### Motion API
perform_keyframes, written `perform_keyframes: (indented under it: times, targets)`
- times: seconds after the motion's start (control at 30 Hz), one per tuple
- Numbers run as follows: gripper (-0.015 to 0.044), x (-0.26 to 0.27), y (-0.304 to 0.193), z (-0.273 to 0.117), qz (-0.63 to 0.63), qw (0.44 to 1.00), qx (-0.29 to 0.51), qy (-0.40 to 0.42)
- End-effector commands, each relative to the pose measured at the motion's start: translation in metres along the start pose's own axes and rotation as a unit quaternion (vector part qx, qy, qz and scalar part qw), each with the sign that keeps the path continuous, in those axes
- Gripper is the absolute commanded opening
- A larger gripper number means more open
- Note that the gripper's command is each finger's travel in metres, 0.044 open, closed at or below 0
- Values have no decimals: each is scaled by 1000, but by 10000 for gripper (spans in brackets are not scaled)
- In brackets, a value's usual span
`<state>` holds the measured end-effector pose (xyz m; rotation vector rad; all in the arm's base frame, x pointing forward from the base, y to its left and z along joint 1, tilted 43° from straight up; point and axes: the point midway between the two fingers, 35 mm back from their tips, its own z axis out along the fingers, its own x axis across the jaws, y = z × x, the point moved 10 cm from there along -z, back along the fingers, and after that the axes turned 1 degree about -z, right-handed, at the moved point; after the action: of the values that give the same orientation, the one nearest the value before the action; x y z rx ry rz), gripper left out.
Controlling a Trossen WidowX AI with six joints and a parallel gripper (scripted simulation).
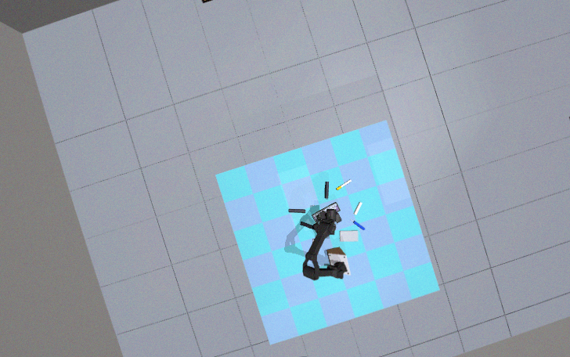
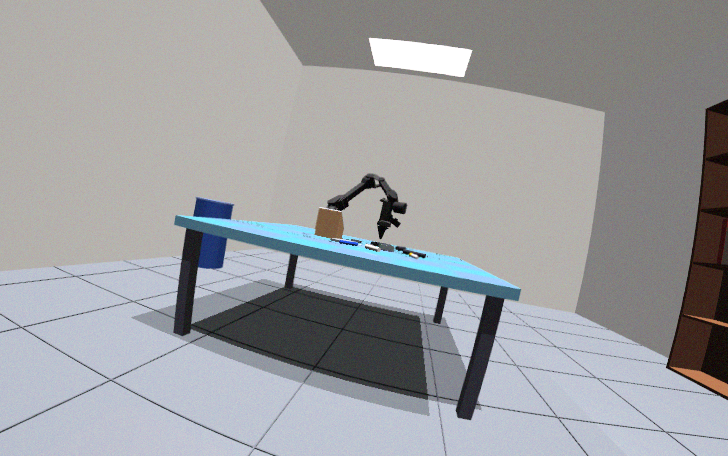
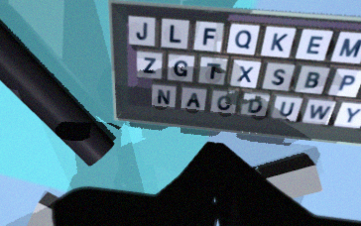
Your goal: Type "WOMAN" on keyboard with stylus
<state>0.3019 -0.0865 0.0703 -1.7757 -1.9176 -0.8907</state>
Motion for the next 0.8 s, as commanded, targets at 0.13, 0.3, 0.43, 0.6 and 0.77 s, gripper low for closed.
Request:
perform_keyframes:
  times: [0.13,0.3,0.43,0.6,0.77]
  targets:
    - [0,0,0,-53,-3,1000,-8,-6]
    - [0,-2,1,-46,0,1000,-14,-7]
    - [52,-1,1,-46,-2,1000,-13,-6]
    - [26,-1,1,-46,-2,1000,-12,-5]
    - [0,-1,1,-46,-2,1000,-12,-5]
